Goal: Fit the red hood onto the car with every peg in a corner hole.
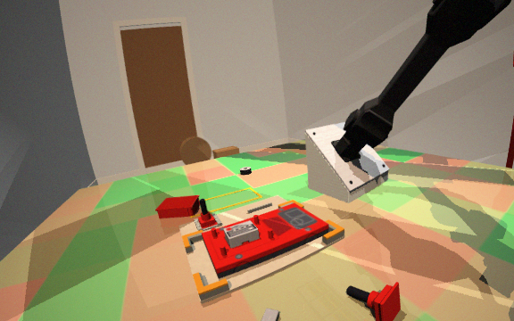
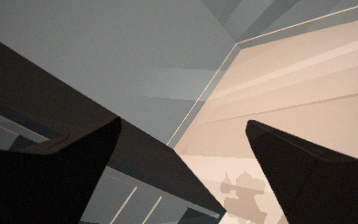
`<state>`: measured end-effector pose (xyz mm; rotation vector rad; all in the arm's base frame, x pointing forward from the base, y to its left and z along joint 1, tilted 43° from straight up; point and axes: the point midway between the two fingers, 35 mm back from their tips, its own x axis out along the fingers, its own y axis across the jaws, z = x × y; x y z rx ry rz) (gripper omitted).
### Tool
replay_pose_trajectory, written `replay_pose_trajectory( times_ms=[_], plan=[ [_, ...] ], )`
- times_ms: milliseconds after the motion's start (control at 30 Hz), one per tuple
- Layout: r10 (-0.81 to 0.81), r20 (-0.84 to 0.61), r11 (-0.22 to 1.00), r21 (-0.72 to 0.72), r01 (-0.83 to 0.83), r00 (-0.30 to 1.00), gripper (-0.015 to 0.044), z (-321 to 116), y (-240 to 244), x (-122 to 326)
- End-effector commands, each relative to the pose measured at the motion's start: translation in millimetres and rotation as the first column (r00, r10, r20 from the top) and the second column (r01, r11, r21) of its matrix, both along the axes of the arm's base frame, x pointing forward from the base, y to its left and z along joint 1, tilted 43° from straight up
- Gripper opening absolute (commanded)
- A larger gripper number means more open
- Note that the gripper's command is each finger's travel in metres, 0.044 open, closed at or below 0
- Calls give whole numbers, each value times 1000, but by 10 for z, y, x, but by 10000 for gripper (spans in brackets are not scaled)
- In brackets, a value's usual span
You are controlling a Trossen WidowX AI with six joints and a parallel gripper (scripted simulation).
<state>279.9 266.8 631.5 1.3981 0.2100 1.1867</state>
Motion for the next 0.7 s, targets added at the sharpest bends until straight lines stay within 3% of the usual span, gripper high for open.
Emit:
replay_pose_trajectory(
  times_ms=[0, 667],
  plan=[
    [-52, -17, 996, -74, 50, 999, 440, -194, 28, 268],
    [-319, -178, 854, -479, 201, 931, 440, -1682, -333, 1797]
  ],
)
